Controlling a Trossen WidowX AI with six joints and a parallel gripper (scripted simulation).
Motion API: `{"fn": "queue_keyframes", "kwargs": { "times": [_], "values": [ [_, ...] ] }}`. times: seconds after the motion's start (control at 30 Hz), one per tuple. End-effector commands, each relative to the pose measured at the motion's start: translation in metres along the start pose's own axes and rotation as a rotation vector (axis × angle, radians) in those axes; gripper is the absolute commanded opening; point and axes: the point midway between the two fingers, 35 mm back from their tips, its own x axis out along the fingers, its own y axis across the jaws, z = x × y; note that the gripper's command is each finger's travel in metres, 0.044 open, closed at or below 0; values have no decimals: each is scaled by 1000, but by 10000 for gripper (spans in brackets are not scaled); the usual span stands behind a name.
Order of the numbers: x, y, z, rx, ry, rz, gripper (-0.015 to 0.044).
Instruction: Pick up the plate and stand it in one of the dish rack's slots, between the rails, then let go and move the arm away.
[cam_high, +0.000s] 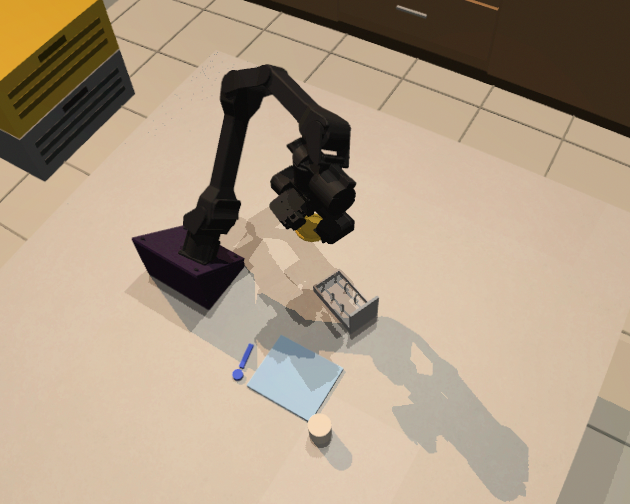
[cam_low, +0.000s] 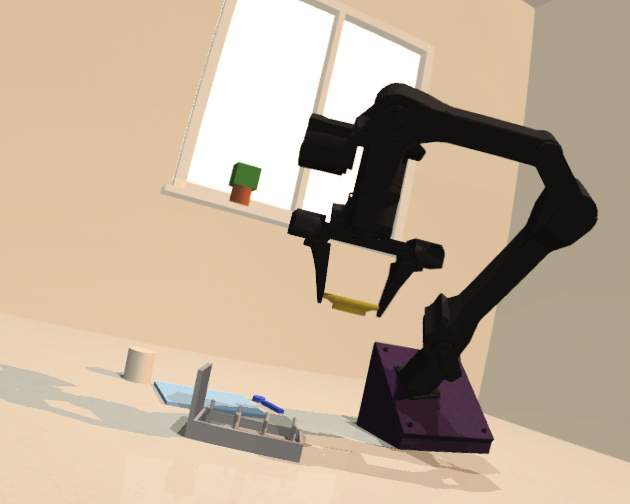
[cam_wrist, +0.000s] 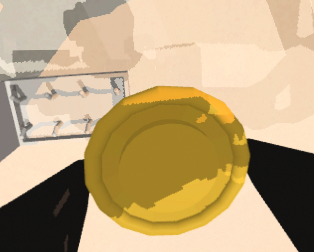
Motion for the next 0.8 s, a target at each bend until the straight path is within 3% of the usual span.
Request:
{"fn": "queue_keyframes", "kwargs": {
  "times": [0.0, 0.17, 0.77],
  "values": [
    [1, -6, -3, 53, 6, -5, 0],
    [4, -6, -1, 44, -9, -7, 0],
    [53, -5, 27, -227, -379, -23, 0]
  ]
}}
